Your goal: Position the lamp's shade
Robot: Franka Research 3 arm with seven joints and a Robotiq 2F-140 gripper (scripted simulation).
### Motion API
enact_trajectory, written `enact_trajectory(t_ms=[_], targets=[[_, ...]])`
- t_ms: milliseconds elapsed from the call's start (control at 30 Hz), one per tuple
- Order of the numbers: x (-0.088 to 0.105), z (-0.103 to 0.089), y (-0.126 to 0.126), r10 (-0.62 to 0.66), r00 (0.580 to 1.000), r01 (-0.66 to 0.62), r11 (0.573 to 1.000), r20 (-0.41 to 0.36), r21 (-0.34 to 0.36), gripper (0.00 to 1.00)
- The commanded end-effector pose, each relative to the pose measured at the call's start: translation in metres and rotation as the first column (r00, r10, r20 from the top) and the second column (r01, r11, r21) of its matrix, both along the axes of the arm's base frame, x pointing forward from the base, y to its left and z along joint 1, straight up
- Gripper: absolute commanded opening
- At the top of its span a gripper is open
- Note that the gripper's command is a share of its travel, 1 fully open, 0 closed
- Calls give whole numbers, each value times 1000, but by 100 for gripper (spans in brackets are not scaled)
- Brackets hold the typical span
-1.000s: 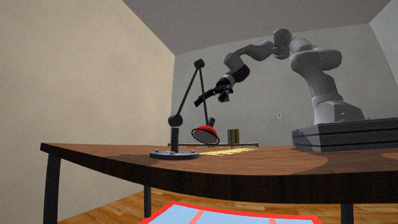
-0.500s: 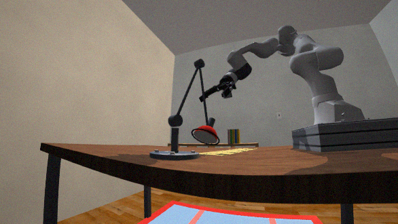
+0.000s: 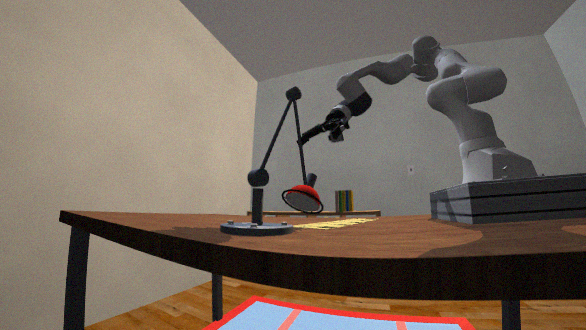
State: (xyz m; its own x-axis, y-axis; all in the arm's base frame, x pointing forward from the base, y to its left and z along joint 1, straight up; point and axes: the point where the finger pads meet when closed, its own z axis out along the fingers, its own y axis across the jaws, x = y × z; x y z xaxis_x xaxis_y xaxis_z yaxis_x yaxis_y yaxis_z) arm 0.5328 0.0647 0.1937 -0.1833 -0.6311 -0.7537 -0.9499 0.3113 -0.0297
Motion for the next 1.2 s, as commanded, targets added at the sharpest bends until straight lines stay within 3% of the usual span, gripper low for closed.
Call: enact_trajectory(t_ms=[0,1167], targets=[[0,-1,1,0,1000,0,1000,-1,-1,100],[1,-3,1,-1,1000,1,1000,-1,-2,100]])
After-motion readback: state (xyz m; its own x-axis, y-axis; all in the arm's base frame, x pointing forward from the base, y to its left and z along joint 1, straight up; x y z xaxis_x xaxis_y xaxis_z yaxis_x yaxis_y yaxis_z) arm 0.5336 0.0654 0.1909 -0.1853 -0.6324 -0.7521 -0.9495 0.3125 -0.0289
